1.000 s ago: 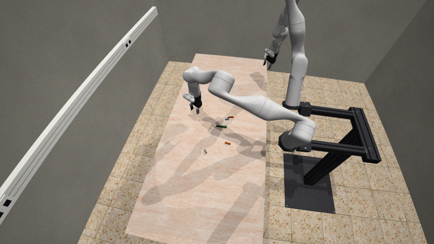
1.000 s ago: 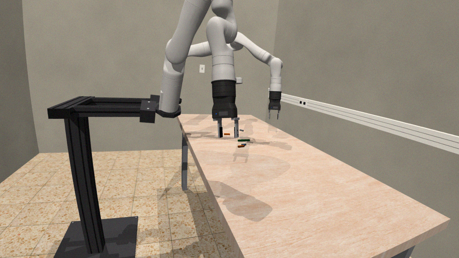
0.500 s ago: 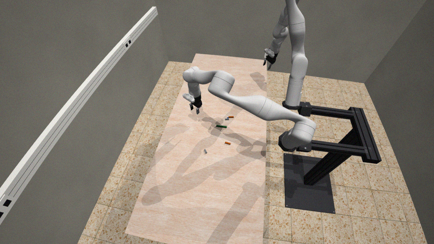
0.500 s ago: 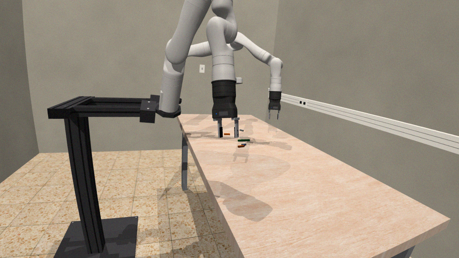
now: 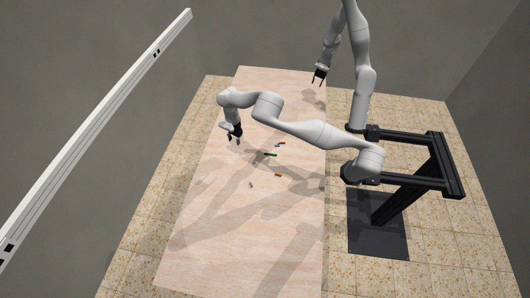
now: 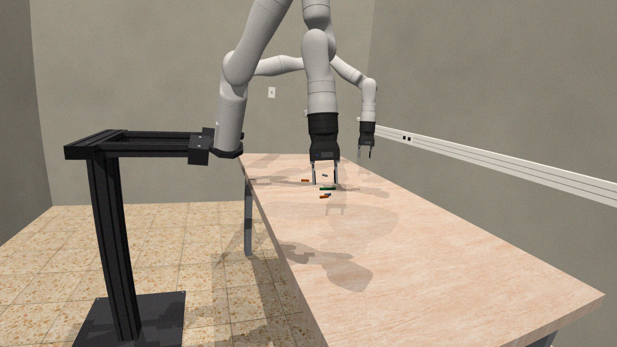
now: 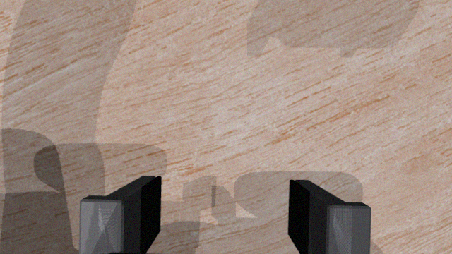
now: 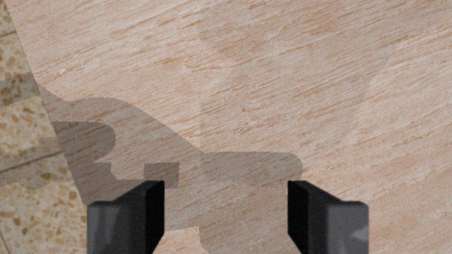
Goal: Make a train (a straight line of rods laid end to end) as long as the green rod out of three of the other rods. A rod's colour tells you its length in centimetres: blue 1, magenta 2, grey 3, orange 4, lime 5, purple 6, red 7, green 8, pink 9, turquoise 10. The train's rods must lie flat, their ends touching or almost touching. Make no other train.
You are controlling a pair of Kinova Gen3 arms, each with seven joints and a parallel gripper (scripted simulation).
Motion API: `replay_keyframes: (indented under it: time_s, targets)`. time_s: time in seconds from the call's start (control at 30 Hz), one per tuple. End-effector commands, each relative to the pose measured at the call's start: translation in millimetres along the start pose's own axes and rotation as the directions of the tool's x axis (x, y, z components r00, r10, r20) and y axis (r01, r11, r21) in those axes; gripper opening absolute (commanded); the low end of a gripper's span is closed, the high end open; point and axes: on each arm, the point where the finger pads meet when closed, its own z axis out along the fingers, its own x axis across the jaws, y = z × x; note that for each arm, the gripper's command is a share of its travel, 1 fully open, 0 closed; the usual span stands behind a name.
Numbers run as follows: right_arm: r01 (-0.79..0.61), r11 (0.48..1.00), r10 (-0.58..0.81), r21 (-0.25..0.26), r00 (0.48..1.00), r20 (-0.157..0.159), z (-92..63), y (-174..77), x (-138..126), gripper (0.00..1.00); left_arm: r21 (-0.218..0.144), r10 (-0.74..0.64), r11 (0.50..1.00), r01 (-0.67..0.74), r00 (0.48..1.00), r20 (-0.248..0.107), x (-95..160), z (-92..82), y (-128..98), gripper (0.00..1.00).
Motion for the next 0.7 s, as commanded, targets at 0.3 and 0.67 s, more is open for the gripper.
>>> replay_keyframes:
  time_s: [0.3, 0.67]
  targets:
    - [0.649, 0.755, -0.649, 0.089, 0.76, -0.041, 12.8, -110.2, 67.9, 1.0, -0.012, -0.453, 0.891, 0.454, 0.891, 0.034, -51.9, -22.4, -152.3, 1.0]
    - [0.895, 0.434, -0.892, 0.104, 0.443, -0.091, 13.6, -182.3, 89.8, 1.0, 0.002, -0.749, 0.662, 0.75, 0.66, 0.058, -130.1, -43.5, -272.5, 1.0]
